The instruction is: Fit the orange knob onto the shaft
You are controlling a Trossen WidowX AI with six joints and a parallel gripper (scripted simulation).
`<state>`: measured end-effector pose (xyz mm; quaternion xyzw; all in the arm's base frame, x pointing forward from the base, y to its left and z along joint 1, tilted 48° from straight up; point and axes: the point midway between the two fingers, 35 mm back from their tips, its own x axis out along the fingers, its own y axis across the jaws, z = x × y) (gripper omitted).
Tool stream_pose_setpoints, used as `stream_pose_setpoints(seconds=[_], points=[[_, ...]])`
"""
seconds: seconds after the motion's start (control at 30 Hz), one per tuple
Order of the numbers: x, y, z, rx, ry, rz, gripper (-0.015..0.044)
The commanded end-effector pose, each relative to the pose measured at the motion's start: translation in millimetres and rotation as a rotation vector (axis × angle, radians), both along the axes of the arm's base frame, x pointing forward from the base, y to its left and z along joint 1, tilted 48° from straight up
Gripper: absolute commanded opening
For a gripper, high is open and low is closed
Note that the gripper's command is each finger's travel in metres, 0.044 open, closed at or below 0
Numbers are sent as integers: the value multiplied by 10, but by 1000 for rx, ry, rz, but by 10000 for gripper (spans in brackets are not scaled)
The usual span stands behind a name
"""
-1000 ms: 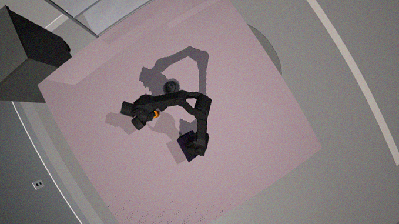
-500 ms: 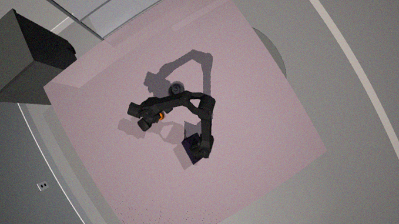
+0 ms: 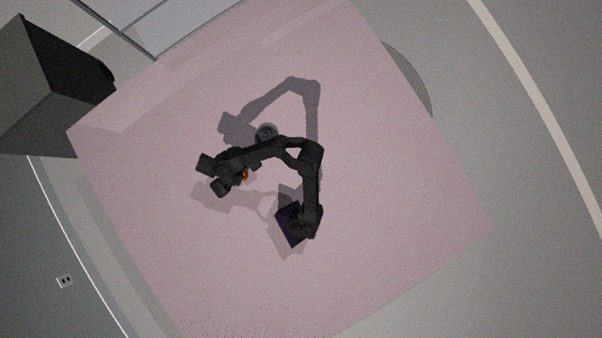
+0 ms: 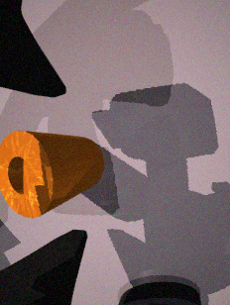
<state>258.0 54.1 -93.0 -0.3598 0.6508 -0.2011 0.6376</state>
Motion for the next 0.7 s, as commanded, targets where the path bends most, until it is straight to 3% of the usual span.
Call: stream_pose_setpoints(seconds=[0.0, 0.2, 0.53, 0.67], points=[[-38, -82, -59, -15, 15, 1, 440], [-40, -138, -101, -17, 16, 1, 440], [-40, -138, -101, -17, 16, 1, 177], [-40, -138, -101, -17, 16, 1, 151]])
